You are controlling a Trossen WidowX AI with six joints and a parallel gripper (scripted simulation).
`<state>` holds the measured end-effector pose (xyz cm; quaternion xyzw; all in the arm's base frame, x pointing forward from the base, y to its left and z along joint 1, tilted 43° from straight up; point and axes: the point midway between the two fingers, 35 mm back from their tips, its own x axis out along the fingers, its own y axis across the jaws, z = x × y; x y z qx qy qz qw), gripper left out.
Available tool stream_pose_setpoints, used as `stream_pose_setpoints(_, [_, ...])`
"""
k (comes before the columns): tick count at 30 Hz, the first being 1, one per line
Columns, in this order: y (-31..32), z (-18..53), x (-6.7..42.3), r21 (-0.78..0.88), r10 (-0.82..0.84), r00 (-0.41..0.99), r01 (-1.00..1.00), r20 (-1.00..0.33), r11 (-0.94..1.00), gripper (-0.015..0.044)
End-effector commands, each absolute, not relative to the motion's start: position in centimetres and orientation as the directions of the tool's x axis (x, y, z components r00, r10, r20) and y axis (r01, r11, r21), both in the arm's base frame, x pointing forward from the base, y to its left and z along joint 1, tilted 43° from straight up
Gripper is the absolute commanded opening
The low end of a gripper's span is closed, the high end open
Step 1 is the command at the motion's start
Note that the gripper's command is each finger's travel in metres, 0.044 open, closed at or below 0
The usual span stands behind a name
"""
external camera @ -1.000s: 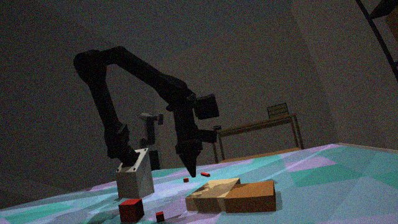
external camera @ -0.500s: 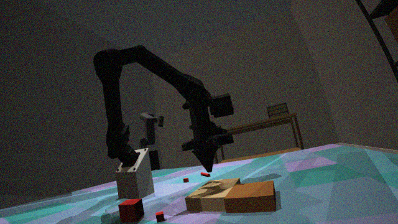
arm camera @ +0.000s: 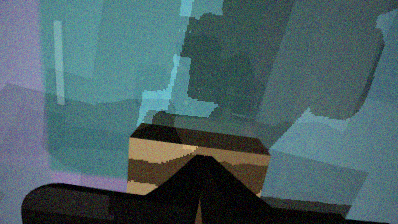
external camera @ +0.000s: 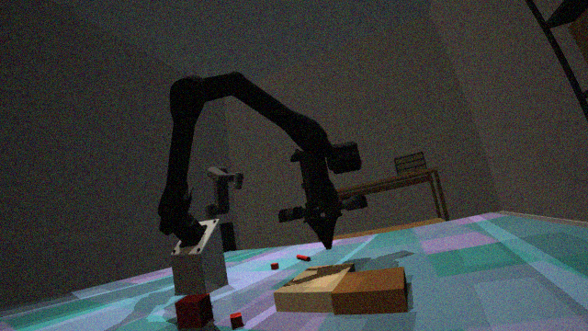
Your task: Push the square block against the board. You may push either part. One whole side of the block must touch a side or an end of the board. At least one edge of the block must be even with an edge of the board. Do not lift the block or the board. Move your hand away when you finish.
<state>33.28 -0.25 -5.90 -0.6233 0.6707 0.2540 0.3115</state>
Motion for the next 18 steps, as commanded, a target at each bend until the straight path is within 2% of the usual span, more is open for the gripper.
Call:
stream_pose_setpoints(1, [0.8, -7.2, 33.9, 0.068, -0.678, -0.033, -0.997, -0.734, -0.025, 0.0])
stream_pose_setpoints(10, [1.1, -7.6, 34.2, 0.103, -0.678, -0.033, -0.993, -0.734, -0.063, 0.0])
stream_pose_setpoints(18, [-2.7, -11.6, 34.0, 0.103, -0.68, -0.033, -0.993, -0.732, -0.062, 0.0])
